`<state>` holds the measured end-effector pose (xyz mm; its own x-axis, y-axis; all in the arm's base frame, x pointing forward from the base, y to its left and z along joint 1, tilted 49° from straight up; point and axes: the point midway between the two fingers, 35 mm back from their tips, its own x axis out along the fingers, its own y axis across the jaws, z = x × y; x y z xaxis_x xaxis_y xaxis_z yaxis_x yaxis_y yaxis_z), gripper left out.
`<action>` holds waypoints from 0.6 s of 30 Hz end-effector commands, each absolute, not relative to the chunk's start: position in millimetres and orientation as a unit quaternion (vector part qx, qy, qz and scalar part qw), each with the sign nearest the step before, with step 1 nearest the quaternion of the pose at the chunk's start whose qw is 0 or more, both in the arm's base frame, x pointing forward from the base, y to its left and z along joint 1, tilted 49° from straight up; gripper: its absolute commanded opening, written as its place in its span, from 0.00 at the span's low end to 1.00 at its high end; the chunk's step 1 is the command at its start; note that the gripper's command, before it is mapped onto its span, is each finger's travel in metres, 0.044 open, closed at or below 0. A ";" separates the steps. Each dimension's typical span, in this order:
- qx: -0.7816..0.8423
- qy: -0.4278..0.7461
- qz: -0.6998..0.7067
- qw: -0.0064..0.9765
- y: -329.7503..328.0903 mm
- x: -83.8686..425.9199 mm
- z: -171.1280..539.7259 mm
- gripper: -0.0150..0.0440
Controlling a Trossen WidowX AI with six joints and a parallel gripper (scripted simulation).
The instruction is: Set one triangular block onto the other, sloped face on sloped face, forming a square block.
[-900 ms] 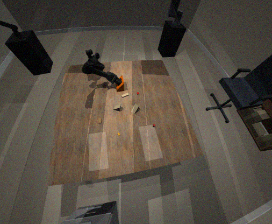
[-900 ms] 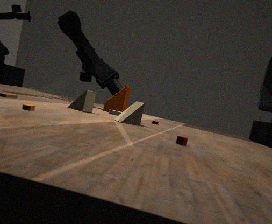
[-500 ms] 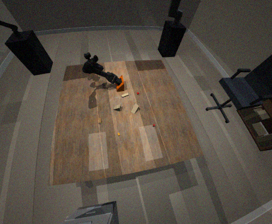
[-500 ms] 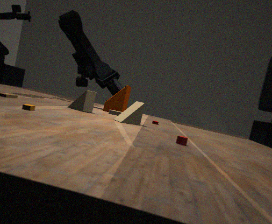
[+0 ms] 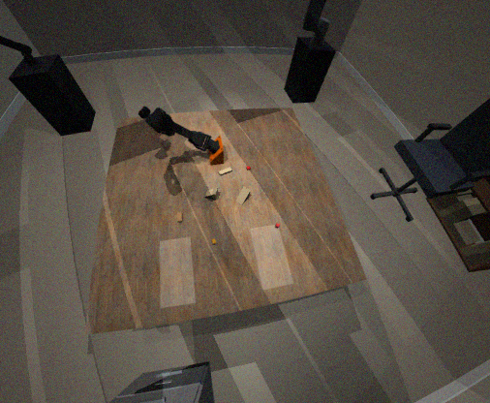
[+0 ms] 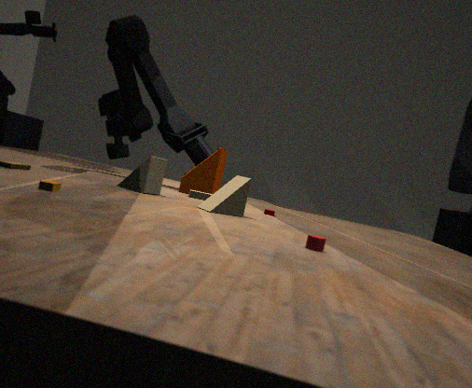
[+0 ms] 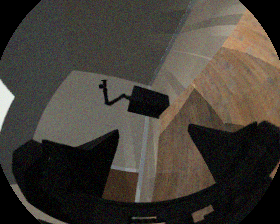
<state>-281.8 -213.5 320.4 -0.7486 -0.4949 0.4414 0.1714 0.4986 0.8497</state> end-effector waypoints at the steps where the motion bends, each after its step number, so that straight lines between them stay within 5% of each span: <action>1: 0.112 -0.772 -0.511 0.362 -237.6 -265.6 334.5 1.00; 18: 0.158 -0.656 -0.578 0.459 -317.4 -172.3 377.5 1.00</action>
